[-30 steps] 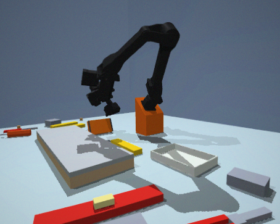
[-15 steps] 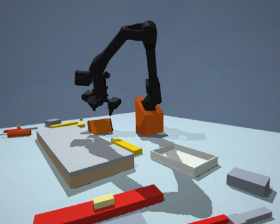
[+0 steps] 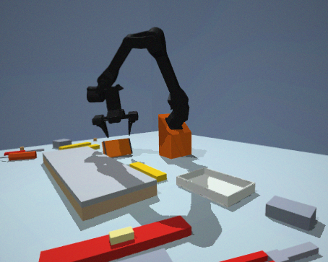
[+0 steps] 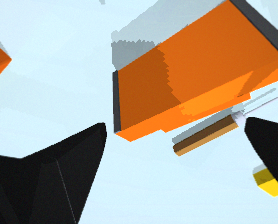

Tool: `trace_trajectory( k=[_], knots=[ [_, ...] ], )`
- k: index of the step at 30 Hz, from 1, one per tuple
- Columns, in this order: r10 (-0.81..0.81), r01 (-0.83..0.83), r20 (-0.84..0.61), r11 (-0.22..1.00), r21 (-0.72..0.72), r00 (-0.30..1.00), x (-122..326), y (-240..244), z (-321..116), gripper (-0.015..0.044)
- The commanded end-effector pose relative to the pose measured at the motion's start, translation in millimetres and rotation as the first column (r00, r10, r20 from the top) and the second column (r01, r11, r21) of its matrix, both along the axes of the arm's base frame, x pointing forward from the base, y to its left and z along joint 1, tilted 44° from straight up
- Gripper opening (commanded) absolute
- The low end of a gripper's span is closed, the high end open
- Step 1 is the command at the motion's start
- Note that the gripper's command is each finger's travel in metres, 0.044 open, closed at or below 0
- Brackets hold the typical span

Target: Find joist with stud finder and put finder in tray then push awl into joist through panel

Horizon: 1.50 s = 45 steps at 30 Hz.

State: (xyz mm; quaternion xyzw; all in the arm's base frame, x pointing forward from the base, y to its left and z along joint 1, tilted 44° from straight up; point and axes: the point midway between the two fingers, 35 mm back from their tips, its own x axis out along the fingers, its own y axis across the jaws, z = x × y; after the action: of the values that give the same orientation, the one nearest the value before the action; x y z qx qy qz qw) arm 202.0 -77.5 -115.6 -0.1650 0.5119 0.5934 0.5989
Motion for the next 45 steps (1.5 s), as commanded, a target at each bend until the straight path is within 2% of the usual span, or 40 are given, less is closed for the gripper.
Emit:
trace_trajectory(
  k=[1,23,45],
  knots=[
    [0.173,-0.308,0.452,0.919,0.245,0.875,7.9,-19.6,-28.0,0.044],
    [0.173,-0.308,0.452,0.919,0.245,0.875,7.9,-19.4,-28.2,0.044],
    [0.173,-0.308,0.452,0.919,0.246,0.875,6.6,4.2,-54.0,0.044]
  ],
)
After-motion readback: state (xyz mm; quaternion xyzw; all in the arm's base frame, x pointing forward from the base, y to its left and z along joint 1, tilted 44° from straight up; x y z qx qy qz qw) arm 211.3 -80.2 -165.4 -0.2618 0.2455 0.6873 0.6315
